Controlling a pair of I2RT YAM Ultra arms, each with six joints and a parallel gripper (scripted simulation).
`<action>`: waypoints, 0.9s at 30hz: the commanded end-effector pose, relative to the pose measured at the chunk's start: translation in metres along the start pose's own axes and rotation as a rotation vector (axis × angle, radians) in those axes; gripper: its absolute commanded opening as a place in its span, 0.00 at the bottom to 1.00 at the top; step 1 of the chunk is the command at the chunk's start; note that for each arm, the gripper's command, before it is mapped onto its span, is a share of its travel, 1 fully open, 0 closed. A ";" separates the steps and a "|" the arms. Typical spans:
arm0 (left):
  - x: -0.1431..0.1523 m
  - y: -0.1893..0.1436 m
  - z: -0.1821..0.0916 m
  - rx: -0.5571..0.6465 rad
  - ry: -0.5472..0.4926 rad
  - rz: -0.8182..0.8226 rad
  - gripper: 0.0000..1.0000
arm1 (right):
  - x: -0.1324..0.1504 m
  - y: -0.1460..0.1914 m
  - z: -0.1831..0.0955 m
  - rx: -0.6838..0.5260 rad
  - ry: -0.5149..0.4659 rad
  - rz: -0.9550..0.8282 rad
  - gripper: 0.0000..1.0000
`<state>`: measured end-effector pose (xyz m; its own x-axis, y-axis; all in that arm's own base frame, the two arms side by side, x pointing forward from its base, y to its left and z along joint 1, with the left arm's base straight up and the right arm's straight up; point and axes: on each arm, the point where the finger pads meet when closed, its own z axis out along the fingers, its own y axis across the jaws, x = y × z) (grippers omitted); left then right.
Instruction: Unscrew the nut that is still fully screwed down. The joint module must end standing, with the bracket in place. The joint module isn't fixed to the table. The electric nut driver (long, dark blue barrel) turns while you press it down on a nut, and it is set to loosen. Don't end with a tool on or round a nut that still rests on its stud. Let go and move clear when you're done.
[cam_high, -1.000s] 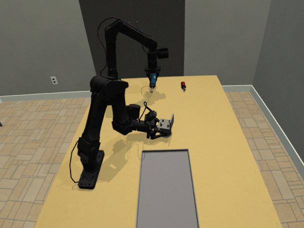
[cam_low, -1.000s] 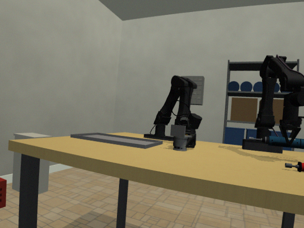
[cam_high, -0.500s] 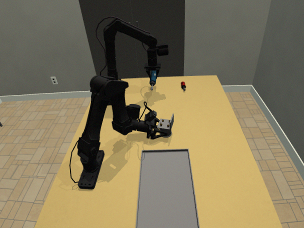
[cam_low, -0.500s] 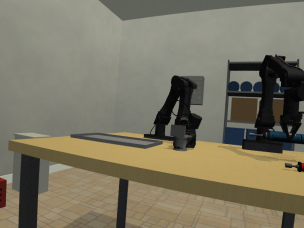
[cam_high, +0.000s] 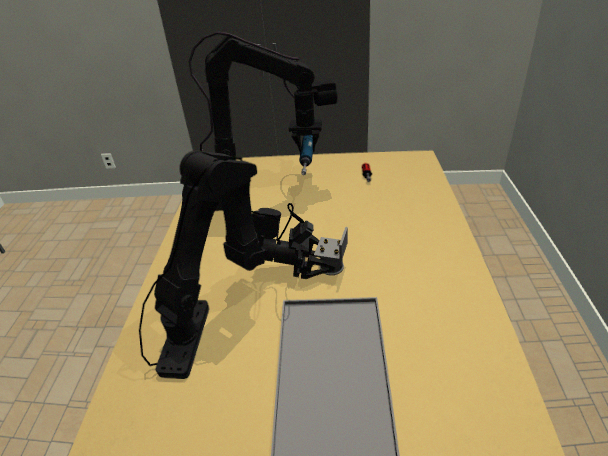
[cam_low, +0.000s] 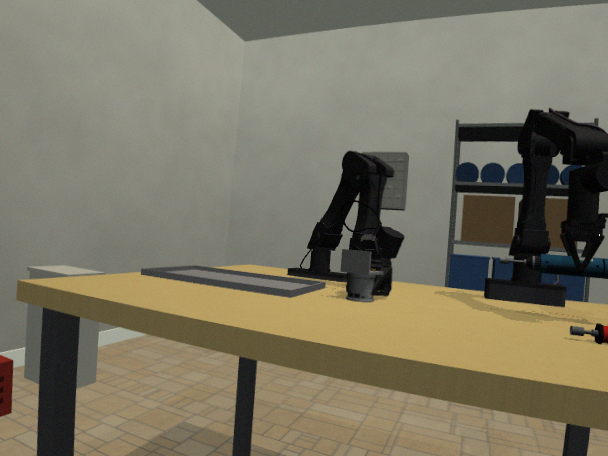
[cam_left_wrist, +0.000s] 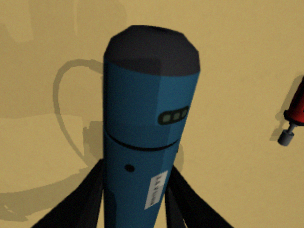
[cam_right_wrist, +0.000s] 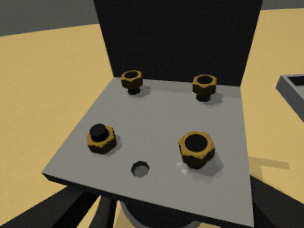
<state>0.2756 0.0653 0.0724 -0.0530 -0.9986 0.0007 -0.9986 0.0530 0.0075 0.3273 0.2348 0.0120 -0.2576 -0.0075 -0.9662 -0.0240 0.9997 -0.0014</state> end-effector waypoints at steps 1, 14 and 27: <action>-0.002 -0.006 -0.020 0.040 -0.021 0.012 0.42 | 0.002 0.002 0.003 -0.003 0.011 -0.002 0.59; -0.002 -0.007 -0.023 0.041 -0.020 0.012 0.42 | 0.002 0.002 0.003 -0.003 0.011 -0.002 0.59; -0.002 -0.010 -0.026 0.053 -0.021 0.014 0.42 | 0.002 0.002 0.003 -0.003 0.011 -0.002 0.59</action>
<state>0.2757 0.0653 0.0773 -0.0530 -0.9986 0.0019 -0.9985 0.0530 0.0118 0.3273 0.2348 0.0120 -0.2576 -0.0075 -0.9662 -0.0240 0.9997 -0.0014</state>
